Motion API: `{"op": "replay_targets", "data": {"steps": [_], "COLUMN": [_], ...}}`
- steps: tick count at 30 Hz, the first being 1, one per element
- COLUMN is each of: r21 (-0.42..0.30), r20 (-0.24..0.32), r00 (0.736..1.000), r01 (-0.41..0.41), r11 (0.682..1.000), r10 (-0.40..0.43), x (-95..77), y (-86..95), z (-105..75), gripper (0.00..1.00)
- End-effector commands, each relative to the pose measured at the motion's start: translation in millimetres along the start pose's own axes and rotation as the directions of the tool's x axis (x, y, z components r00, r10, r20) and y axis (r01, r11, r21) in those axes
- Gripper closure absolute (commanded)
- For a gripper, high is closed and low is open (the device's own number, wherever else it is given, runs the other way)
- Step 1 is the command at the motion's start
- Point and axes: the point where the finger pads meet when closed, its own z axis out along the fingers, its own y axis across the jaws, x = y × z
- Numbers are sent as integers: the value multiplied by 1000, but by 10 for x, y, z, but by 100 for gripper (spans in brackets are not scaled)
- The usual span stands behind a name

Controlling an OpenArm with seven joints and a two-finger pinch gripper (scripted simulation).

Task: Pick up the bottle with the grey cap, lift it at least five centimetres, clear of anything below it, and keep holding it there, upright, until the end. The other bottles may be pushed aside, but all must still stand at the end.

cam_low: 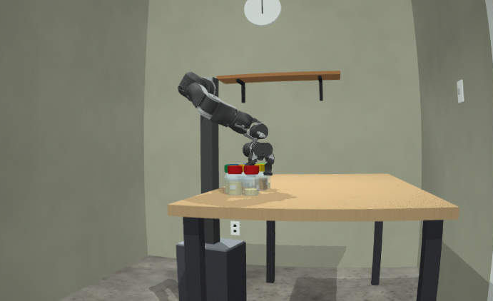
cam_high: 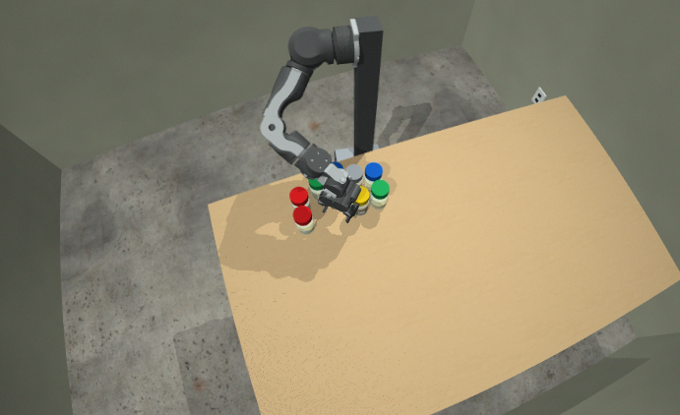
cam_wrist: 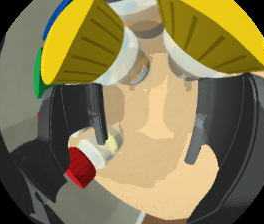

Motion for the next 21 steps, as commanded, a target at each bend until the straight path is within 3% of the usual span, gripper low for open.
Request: {"op": "replay_targets", "data": {"steps": [1, 11, 12, 21], "r21": [12, 17, 6, 20], "r20": [-17, -20, -2, -32], "r00": [1000, 1000, 1000, 999], "r01": [-4, -4, -8, -1], "r11": [1000, 1000, 1000, 1000], "r10": [5, 5, 8, 2], "x": [74, 124, 76, 256], "y": [-23, -28, -6, -29], "z": [27, 33, 4, 30], "gripper": [55, 55, 55, 55]}}
